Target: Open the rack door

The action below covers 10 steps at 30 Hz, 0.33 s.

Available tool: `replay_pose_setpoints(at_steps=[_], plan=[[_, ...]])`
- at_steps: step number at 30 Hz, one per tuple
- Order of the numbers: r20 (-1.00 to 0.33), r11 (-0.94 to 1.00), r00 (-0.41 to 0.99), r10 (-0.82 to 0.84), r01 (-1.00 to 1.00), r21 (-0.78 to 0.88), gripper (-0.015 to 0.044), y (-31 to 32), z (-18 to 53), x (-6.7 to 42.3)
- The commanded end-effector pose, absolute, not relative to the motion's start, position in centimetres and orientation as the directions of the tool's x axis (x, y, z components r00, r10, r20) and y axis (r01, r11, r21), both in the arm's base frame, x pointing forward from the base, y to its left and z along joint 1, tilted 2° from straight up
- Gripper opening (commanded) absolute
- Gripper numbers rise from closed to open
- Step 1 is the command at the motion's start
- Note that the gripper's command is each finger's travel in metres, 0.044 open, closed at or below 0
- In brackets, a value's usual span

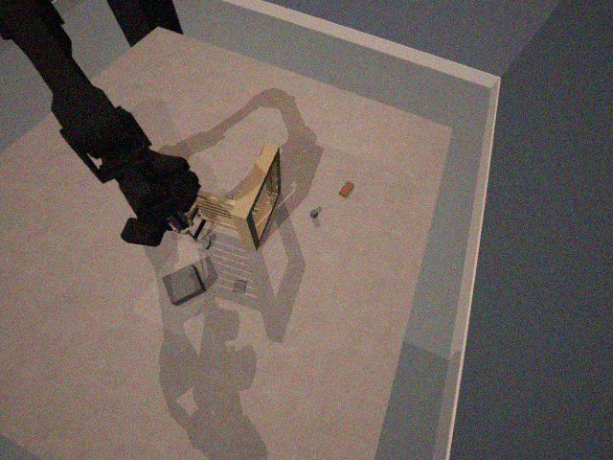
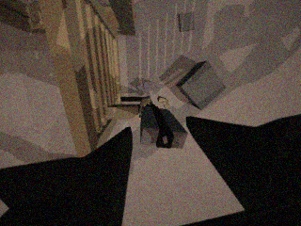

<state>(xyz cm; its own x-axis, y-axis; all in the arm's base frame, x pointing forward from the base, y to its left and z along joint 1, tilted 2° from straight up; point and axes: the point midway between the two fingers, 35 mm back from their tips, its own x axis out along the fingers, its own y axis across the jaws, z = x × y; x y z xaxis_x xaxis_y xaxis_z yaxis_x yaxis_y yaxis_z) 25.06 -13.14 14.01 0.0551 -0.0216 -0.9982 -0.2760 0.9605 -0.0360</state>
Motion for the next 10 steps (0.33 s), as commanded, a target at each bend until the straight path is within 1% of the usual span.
replay_pose_setpoints(at_steps=[1, 10], plan=[[-0.998, 0.959, 0.061, -0.022, -0.282, -0.038, 0.0284, -13.2, 14.8, 25.2], [-0.998, 0.959, 0.061, -0.022, -0.282, -0.038, 0.0284, -13.2, 15.9, 25.1]])
